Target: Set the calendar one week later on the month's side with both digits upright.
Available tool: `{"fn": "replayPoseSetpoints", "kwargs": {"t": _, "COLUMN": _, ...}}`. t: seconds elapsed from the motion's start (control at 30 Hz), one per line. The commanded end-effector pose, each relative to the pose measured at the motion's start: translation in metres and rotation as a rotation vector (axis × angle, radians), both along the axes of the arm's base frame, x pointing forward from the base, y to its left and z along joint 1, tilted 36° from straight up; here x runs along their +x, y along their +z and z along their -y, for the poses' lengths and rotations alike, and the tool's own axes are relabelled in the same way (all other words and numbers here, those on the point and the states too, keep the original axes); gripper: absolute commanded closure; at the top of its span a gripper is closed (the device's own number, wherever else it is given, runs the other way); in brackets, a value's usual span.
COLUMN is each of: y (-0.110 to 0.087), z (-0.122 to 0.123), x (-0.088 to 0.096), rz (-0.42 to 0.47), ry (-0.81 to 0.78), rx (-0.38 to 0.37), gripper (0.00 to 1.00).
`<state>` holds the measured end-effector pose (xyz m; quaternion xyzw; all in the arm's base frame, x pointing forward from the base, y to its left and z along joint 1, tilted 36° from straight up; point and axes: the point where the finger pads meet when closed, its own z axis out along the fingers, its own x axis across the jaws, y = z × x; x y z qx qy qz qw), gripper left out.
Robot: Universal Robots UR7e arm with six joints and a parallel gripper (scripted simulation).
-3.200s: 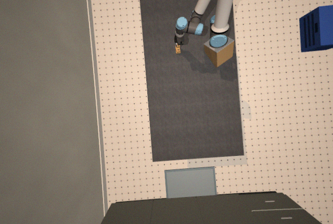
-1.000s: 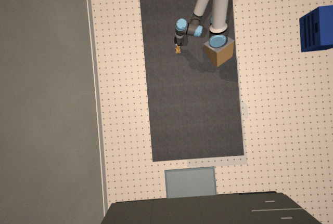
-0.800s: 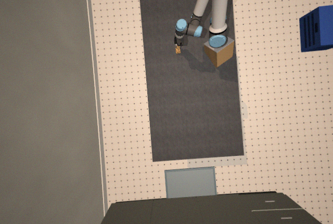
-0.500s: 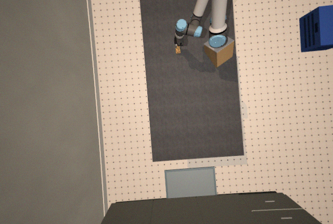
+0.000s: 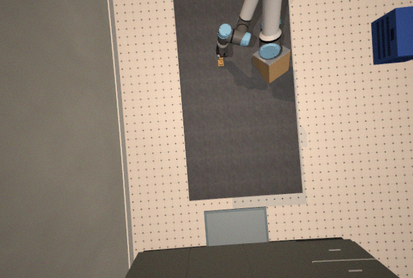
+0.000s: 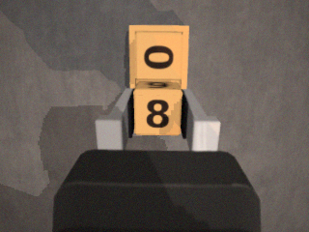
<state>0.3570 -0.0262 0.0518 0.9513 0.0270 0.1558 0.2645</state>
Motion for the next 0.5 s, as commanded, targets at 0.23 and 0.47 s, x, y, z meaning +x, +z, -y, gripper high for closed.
{"fn": "replayPoseSetpoints", "kwargs": {"t": 0.23, "y": -0.0001, "z": 0.0001, "x": 0.0003, "rz": 0.001, "ry": 0.000, "rx": 0.000, "gripper": 0.43}}
{"fn": "replayPoseSetpoints", "kwargs": {"t": 0.47, "y": -0.0012, "z": 0.0008, "x": 0.0008, "rz": 0.001, "ry": 0.000, "rx": 0.000, "gripper": 0.43}}
